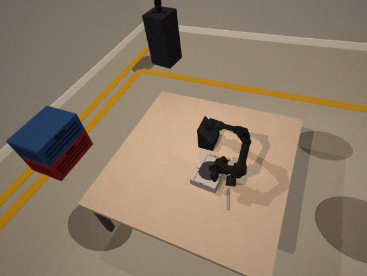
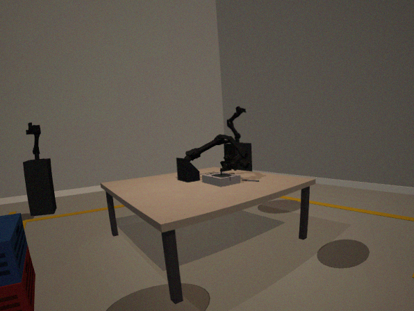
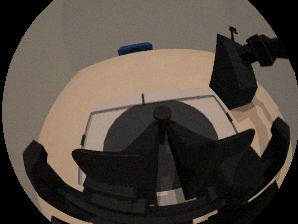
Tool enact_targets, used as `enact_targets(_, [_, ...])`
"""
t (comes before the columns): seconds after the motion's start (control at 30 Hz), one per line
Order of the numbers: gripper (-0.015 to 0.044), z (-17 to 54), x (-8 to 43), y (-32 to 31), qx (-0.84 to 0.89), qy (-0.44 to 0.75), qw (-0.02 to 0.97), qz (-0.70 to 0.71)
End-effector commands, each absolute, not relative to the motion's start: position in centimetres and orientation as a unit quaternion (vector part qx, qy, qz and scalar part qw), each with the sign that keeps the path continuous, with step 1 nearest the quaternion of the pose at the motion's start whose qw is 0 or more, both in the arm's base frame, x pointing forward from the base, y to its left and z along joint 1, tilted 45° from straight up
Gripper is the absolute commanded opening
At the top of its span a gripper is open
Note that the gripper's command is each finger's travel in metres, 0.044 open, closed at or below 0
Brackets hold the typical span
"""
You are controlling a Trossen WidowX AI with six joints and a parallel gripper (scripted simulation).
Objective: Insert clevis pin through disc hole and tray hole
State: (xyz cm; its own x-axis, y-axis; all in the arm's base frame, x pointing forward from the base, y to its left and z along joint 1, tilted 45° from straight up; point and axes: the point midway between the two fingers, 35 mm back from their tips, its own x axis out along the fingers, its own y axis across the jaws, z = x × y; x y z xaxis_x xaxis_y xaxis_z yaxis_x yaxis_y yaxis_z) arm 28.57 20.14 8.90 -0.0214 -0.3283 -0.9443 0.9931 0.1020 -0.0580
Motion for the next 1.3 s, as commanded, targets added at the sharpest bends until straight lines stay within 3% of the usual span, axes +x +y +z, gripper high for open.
enact_targets(0.0, [0.0000,8.7,28.8,20.1,0.368,0.447,0.595,-0.558])
enact_targets(1.27, [0.0000,8.4,30.1,20.0,0.368,0.446,0.595,-0.558])
